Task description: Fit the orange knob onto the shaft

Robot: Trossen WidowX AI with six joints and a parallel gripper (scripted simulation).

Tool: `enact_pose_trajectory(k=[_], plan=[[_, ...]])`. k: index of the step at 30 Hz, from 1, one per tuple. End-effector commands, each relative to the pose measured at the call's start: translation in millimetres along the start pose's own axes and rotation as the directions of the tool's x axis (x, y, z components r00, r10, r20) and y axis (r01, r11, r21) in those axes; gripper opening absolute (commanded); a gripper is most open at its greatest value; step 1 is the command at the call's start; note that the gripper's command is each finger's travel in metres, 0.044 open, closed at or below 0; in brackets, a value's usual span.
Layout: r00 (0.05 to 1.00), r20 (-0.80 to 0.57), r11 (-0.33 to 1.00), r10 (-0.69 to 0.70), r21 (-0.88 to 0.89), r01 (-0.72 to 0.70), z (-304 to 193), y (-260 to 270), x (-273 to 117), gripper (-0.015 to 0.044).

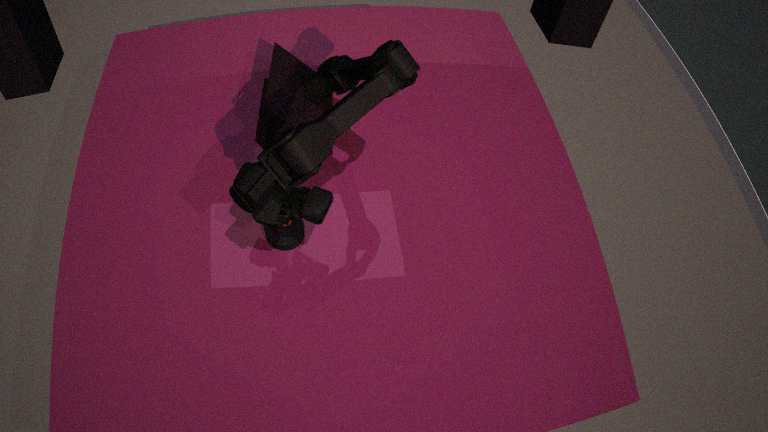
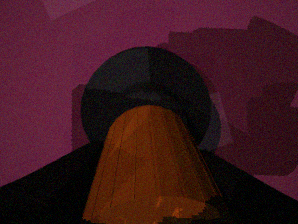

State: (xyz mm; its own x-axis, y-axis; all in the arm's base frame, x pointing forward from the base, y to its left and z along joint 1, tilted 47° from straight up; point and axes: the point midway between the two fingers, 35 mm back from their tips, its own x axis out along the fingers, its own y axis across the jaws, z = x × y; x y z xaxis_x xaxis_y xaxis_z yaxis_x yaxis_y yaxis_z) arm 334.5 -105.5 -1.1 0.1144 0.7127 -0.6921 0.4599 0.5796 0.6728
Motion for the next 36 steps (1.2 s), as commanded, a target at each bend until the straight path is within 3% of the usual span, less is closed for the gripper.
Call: enact_pose_trajectory(k=[1,9,16,36], plan=[[1.000,0.000,1.000,-0.001,0.002,0.001,0.6,0.4,0.9,0.0000],[1.000,0.000,1.000,-0.001,0.011,0.001,0.5,0.7,-3.9,0.0000],[1.000,0.000,0.978,-0.001,0.210,0.001,-0.7,-1.2,-1.7,0.0000],[1.000,0.000,0.978,-0.001,0.210,0.001,0.2,-0.2,0.2,0.0000]])
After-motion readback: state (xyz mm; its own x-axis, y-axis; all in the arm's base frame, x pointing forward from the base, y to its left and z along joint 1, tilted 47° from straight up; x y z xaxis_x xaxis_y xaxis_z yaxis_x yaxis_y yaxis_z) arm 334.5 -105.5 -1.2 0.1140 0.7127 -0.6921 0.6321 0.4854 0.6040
